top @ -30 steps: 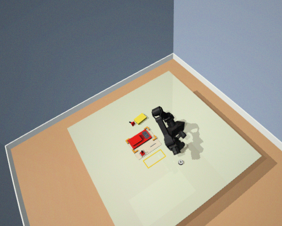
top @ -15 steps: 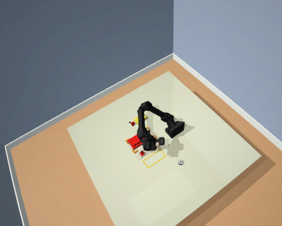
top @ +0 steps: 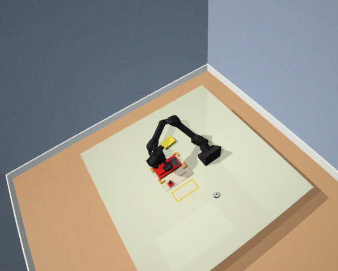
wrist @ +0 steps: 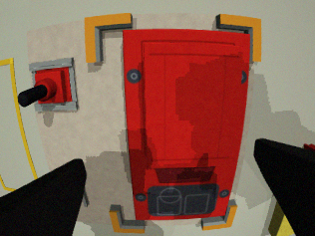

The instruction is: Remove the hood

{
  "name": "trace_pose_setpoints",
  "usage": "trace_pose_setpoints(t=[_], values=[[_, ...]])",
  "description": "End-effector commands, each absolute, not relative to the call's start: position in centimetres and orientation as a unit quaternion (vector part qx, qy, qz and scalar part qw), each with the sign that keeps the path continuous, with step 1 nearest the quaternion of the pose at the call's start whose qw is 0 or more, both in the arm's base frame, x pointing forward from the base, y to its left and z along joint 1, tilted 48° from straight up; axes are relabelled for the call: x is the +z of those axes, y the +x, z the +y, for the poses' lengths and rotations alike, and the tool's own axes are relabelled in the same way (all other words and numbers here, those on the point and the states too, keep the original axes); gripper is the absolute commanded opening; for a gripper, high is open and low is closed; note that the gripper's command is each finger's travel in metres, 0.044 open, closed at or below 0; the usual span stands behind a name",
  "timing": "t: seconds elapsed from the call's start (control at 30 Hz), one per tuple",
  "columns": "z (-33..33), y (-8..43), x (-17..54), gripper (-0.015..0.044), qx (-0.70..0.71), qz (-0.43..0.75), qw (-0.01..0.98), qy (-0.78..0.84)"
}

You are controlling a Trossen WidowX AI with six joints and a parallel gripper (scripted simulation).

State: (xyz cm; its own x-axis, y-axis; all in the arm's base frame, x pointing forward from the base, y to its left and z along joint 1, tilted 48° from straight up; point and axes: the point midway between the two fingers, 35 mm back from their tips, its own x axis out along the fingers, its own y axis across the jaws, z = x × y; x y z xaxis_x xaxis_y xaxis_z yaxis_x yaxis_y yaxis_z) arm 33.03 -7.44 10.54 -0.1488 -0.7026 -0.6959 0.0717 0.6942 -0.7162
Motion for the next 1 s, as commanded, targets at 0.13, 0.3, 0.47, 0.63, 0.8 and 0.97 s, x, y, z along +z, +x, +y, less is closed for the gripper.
trace_pose_setpoints(t=[0.13,0.3,0.47,0.63,0.8,0.97], values=[[-8.6,33.4,12.2,0.0440,-0.354,0.662,0.625,-0.215],[-8.6,33.6,12.2,0.0440,-0.354,0.662,0.625,-0.215],[-8.8,33.6,12.0,0.0440,-0.354,0.662,0.625,-0.215],[-9.2,33.5,11.6,0.0440,-0.353,0.662,0.625,-0.215],[-9.6,33.5,11.3,0.0440,-0.353,0.662,0.625,-0.215],[-9.9,33.4,11.0,0.0440,-0.353,0.662,0.625,-0.215]])
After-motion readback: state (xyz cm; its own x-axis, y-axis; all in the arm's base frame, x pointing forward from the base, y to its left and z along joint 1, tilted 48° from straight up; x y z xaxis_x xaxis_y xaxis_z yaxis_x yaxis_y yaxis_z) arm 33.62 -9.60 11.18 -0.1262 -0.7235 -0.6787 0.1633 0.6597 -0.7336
